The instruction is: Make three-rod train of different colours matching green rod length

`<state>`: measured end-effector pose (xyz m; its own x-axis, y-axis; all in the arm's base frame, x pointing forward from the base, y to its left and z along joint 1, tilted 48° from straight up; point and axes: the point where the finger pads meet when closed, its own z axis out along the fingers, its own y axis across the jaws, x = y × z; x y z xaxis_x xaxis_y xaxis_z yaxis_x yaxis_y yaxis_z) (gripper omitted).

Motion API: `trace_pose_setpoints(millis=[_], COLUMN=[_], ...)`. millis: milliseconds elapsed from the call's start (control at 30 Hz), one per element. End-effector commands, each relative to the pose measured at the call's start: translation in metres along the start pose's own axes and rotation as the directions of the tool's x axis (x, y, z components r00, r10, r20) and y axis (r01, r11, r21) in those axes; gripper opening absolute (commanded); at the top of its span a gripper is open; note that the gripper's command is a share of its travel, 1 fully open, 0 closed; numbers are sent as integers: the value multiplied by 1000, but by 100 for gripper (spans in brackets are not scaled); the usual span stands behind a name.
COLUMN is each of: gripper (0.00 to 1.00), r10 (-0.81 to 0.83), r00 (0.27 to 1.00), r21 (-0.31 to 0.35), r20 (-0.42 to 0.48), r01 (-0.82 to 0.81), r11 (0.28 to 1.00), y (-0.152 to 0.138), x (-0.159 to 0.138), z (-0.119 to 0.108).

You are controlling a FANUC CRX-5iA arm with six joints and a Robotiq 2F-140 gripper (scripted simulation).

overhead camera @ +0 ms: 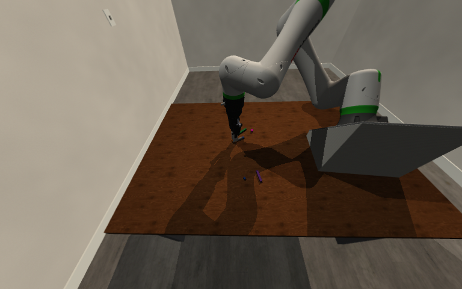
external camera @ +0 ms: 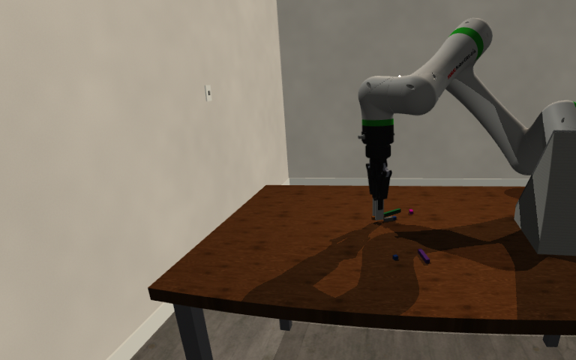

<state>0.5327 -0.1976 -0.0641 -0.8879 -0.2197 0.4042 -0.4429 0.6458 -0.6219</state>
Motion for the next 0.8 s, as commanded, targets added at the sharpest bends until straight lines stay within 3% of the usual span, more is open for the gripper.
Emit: trace_pose_setpoints(millis=[0,767], gripper=[3,3], r10=[0,0], r00=[1000,1000], r21=[0,0], r20=[0,0], r01=[0,0], r11=[1000,1000], y=[0,0], x=[0,0], z=[0,11])
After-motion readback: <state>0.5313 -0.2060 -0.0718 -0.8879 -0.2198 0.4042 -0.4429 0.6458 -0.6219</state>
